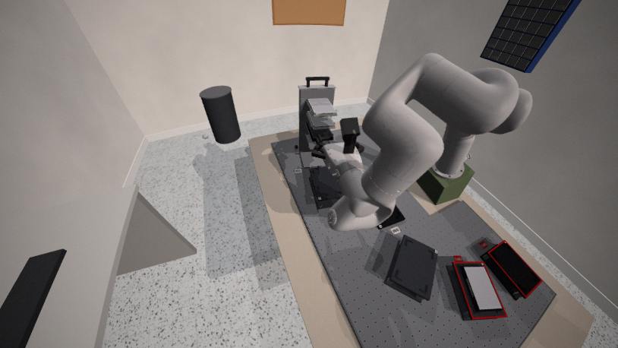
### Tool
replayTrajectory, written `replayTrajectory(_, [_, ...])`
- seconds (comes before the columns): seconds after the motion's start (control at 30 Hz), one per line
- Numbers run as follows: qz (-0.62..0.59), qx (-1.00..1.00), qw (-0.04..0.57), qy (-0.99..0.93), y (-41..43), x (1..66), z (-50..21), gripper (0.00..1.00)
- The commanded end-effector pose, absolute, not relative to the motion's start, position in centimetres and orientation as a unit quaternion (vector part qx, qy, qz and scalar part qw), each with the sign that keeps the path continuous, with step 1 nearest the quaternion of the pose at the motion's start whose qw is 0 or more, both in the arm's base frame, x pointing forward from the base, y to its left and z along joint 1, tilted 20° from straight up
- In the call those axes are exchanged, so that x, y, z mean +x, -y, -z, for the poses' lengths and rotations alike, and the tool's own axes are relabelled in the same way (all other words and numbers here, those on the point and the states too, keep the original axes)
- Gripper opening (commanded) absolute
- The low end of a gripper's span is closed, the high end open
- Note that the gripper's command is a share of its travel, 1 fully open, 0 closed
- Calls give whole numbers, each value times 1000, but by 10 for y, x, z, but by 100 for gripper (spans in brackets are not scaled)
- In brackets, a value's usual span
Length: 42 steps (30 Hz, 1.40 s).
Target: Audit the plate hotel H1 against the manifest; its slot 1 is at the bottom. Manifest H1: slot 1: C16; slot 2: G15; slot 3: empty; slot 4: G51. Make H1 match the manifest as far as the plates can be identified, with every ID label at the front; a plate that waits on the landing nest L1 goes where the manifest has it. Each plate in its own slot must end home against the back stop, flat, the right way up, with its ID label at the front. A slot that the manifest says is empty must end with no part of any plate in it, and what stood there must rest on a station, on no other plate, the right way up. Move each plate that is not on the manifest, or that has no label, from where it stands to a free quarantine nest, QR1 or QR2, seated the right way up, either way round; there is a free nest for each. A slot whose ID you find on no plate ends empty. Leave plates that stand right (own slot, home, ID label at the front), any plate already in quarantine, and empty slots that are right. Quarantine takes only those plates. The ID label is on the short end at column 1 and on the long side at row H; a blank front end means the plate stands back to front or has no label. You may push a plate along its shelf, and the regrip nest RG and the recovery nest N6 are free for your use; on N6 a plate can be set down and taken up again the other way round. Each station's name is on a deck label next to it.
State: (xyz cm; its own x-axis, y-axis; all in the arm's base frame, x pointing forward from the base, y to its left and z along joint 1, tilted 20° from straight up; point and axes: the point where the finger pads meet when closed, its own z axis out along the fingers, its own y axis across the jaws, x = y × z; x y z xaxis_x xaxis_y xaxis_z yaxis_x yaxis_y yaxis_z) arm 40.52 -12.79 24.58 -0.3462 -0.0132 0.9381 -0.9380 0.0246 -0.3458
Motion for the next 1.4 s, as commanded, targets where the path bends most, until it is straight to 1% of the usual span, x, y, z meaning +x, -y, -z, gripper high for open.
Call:
replayTrajectory(0.0, [-571,402,405,591,128,405,-247,100])
replayTrajectory(0.47, [-571,402,405,591,128,405,-247,100])
replayTrajectory(1.37, [-571,402,405,591,170,404,-247,100])
